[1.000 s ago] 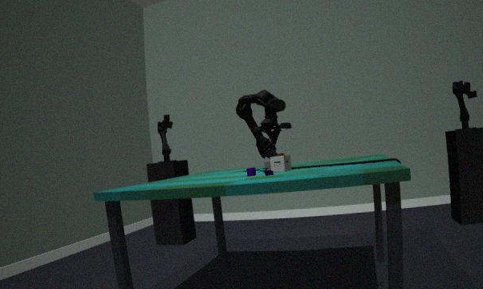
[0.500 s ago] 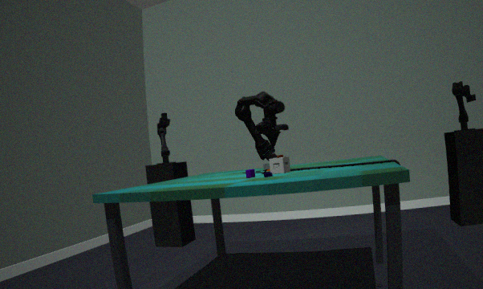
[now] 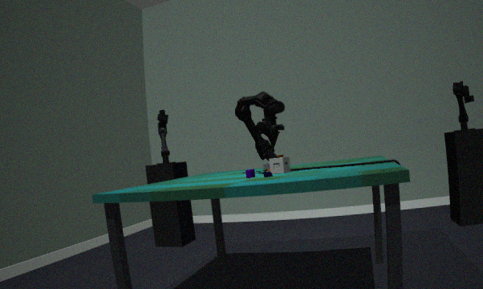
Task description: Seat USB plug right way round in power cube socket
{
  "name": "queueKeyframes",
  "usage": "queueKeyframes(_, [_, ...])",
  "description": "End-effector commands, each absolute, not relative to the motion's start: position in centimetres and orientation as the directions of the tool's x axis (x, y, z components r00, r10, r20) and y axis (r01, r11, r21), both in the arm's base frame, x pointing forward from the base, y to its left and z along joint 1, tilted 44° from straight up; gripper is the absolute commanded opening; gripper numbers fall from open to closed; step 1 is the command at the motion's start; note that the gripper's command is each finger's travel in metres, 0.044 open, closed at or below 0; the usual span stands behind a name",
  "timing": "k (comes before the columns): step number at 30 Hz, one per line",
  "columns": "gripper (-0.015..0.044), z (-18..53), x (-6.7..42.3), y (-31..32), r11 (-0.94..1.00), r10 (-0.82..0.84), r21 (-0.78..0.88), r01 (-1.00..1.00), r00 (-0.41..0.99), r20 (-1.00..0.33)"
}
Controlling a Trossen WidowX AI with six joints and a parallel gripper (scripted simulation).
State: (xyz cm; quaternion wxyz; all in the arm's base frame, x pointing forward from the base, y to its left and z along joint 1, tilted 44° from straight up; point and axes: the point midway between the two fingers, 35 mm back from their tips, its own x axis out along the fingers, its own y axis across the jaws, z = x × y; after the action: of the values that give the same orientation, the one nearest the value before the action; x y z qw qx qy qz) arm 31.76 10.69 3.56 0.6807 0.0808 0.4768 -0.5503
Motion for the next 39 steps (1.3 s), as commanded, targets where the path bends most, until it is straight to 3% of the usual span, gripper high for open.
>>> queueKeyframes(1, [0.0000, 3.53, 31.76, 10.69, 0.307, -0.672, -0.351, 0.885, -0.060, -0.738])
queueKeyframes(16, [0.0000, 3.52, 31.76, 10.69, 0.025, -0.672, -0.104, 0.994, -0.060, -0.738])
queueKeyframes(31, [0.0000, 3.52, 31.76, 10.69, -0.257, -0.672, 0.156, 0.954, -0.060, -0.738])
queueKeyframes(39, [0.0000, 3.52, 31.76, 10.69, -0.270, -0.672, 0.169, 0.948, -0.060, -0.738])
